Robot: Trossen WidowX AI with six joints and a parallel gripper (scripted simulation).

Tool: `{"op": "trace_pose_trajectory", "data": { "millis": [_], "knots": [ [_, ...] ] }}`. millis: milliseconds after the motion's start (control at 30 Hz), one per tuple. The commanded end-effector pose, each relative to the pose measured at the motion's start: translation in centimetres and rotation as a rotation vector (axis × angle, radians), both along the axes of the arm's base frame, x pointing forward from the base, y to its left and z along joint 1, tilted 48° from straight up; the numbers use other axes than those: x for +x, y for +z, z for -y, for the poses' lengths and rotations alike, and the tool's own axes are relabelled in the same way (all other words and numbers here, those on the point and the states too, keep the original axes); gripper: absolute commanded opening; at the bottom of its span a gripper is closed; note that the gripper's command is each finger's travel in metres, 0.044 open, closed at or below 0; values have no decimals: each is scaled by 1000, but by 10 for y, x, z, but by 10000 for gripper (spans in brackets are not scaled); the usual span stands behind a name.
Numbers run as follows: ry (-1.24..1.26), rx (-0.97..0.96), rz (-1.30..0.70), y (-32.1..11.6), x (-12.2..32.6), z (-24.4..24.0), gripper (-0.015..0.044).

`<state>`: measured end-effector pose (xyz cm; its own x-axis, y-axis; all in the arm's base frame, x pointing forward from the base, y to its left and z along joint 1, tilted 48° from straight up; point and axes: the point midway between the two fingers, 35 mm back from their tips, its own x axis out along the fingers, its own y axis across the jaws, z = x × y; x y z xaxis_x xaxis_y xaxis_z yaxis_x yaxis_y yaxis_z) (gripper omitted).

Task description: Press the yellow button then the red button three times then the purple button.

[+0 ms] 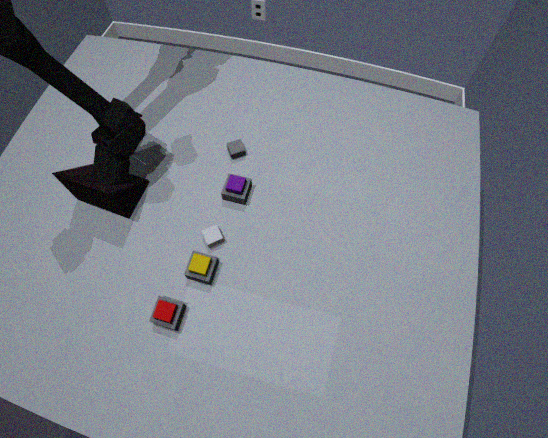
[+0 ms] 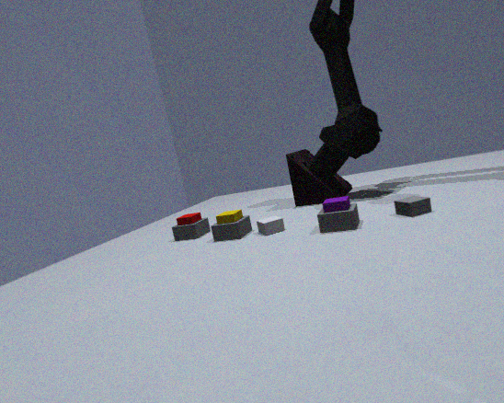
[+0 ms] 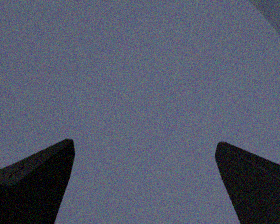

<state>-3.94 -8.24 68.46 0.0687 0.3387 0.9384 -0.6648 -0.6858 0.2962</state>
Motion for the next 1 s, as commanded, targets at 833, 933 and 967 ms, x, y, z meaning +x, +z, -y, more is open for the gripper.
{"op": "trace_pose_trajectory", "data": {
  "millis": [833,933,967],
  "knots": [
    [-836,-1031,-36,-118,222,-263,400],
    [-888,-1172,-51,-149,258,-270,400],
    [-901,-1220,-56,-160,270,-272,400]
  ]
}}
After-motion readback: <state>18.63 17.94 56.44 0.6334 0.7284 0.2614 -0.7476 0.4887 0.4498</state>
